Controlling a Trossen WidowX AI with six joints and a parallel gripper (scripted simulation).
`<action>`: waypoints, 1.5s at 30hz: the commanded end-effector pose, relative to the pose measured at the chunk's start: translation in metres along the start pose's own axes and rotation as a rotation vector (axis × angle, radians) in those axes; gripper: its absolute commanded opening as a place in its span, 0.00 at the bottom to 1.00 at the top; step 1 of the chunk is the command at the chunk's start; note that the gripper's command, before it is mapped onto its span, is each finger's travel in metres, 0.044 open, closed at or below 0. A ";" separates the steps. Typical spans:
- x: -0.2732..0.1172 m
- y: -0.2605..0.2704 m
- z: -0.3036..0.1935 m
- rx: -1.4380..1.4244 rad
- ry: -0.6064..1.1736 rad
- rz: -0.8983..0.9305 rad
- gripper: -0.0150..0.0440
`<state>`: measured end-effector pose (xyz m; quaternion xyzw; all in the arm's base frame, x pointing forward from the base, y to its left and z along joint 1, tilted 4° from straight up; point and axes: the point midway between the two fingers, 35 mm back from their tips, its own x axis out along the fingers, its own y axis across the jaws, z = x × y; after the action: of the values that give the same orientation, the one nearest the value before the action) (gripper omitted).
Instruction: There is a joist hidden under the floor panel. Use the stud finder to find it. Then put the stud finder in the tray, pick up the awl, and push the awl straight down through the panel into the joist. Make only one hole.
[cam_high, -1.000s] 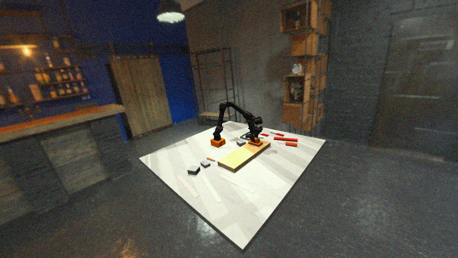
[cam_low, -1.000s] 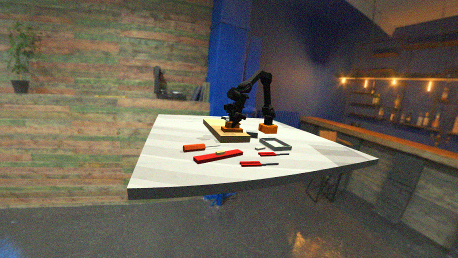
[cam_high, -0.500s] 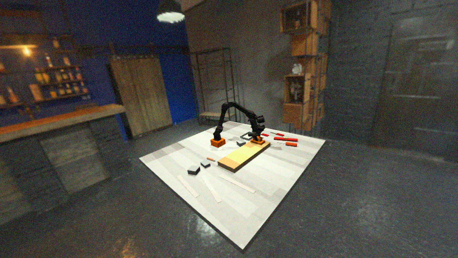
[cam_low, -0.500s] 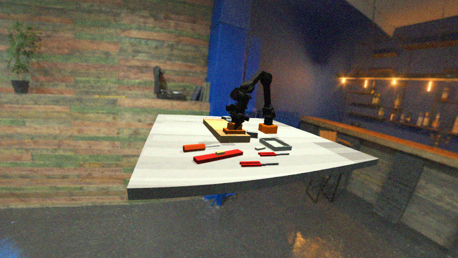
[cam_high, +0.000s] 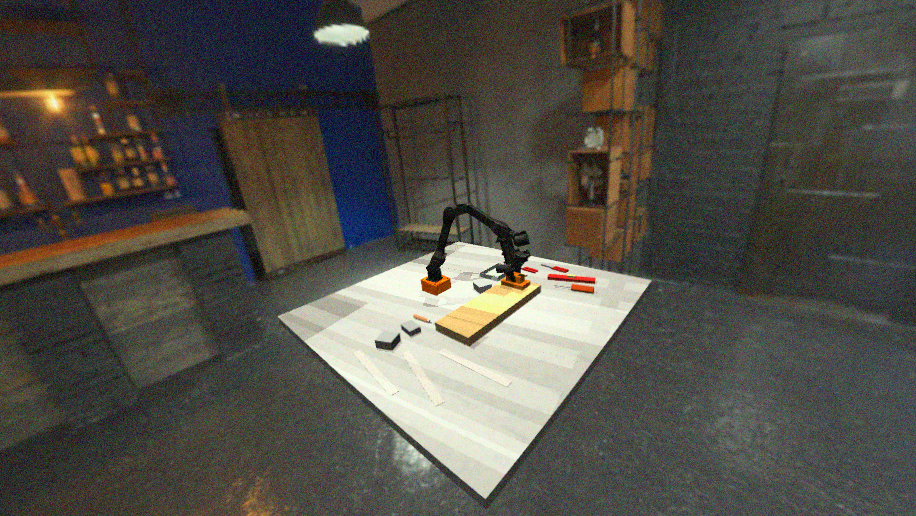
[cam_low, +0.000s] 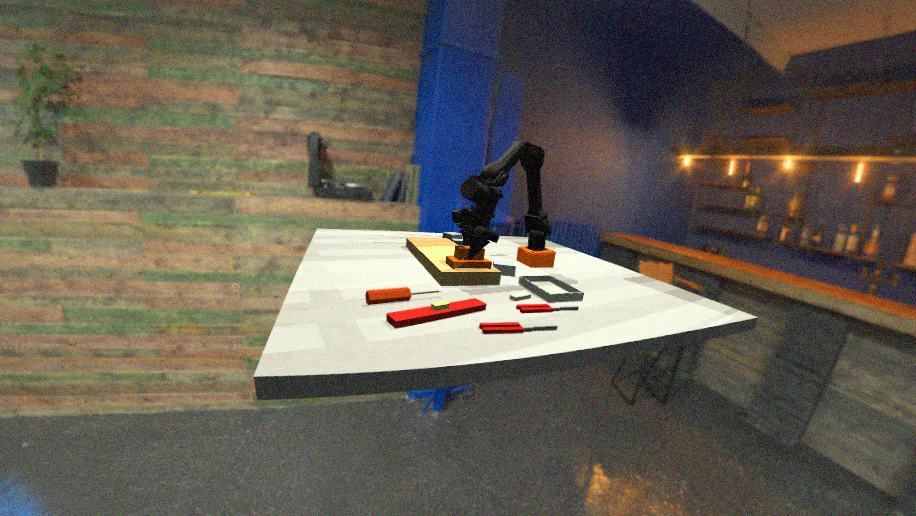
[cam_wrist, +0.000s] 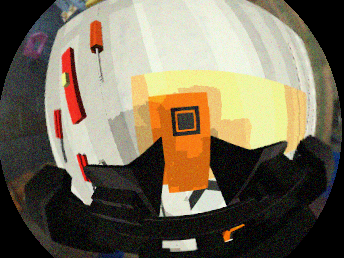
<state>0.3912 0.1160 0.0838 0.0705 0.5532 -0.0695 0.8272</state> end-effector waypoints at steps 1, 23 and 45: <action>0.001 -0.013 0.000 0.002 0.000 -0.006 0.25; 0.000 -0.074 0.000 0.000 0.000 -0.012 0.25; 0.000 -0.135 0.000 -0.003 0.000 -0.019 0.25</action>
<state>0.3691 -0.0004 0.0797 0.0674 0.5538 -0.0680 0.8271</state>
